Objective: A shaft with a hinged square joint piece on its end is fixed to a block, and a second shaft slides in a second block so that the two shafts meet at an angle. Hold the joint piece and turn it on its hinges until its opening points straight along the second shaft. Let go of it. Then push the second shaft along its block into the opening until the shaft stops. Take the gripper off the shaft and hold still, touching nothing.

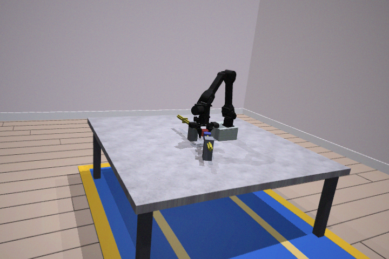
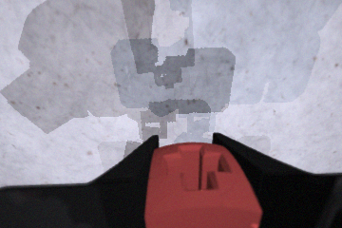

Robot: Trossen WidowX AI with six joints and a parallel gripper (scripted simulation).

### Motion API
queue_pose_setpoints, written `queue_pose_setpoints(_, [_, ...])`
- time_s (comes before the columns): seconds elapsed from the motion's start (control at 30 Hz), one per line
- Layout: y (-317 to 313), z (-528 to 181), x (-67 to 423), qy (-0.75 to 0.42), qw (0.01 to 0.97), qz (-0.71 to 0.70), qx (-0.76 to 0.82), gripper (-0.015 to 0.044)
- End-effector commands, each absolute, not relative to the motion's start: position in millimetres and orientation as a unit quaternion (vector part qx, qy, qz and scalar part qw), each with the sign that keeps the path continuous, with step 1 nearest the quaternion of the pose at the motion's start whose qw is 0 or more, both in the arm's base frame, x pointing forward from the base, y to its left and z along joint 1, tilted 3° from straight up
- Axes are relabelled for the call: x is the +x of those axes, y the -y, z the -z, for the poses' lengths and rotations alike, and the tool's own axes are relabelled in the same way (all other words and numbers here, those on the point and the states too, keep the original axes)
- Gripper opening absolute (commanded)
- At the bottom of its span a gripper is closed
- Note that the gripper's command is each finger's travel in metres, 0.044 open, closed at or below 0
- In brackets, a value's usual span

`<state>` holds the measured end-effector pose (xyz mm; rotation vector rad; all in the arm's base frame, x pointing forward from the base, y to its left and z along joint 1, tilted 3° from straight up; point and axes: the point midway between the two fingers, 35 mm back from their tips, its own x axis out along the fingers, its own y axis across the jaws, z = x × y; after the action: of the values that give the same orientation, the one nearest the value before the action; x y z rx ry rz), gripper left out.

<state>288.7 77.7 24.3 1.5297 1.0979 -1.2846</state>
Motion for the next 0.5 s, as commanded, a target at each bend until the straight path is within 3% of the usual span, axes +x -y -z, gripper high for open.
queue_pose_setpoints(0.0, [-76.7,-26.4,291.4,-0.446,0.445,0.510,0.585,0.0000])
queue_pose_setpoints(0.47, [-76.0,-27.6,293.0,-0.451,0.463,0.508,0.568,0.0000])
